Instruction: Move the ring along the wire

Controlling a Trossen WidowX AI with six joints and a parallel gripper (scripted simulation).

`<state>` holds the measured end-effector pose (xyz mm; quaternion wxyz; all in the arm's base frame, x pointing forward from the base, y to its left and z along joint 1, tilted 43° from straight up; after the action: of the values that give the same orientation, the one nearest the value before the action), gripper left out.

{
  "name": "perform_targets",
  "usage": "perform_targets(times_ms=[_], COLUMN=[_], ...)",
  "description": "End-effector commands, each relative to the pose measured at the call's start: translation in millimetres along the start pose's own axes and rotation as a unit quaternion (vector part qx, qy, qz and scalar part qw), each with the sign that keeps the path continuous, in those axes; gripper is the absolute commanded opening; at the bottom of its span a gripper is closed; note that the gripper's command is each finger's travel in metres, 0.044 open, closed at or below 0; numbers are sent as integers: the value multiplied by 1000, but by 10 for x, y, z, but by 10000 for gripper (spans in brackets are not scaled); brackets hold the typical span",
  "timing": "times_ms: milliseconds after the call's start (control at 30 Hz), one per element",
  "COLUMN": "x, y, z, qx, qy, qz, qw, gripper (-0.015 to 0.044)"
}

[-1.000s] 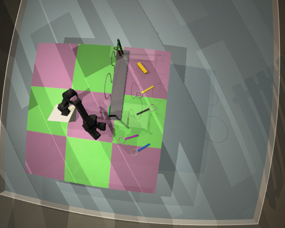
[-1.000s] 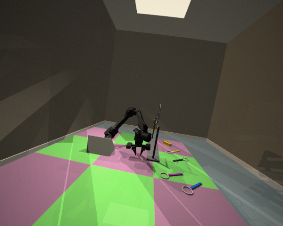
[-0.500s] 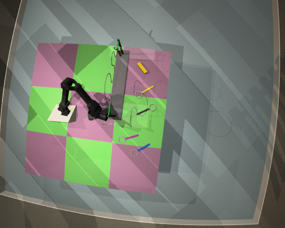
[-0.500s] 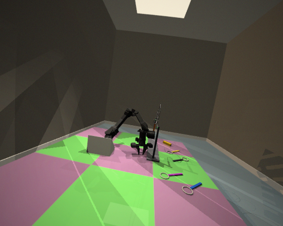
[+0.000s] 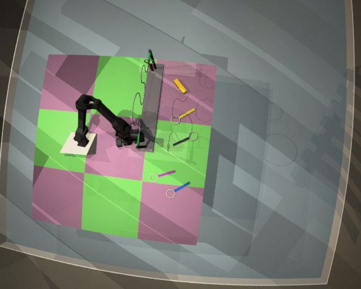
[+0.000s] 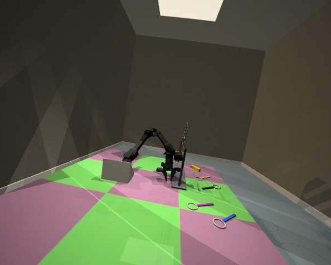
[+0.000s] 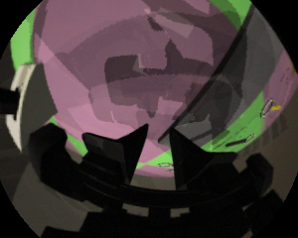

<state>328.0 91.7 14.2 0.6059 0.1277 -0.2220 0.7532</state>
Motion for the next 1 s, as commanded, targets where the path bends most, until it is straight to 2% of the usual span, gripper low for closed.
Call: perform_targets(times_ms=[0, 233, 467, 700, 967], x=[84, 402, 877, 1468, 2199], y=[-185, -639, -1055, -1361, -1514], z=[21, 101, 279, 536, 840], qx=[-25, -115, -235, -357, -466], qy=[35, 100, 113, 68, -49], qz=[-18, -82, -157, -247, -375], qw=[999, 985, 952, 898, 800], gripper=[160, 160, 160, 160, 160])
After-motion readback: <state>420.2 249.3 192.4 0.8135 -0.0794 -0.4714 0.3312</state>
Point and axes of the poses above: the point midway between the two fingers, 35 mm back from their tips, its own z axis back along the fingers, its own y axis across the jaws, x = y × z, the point moved 1 cm from there along z, back along the fingers, and after that the axes turned 10 degrees about -z, right-handed, at the moved point
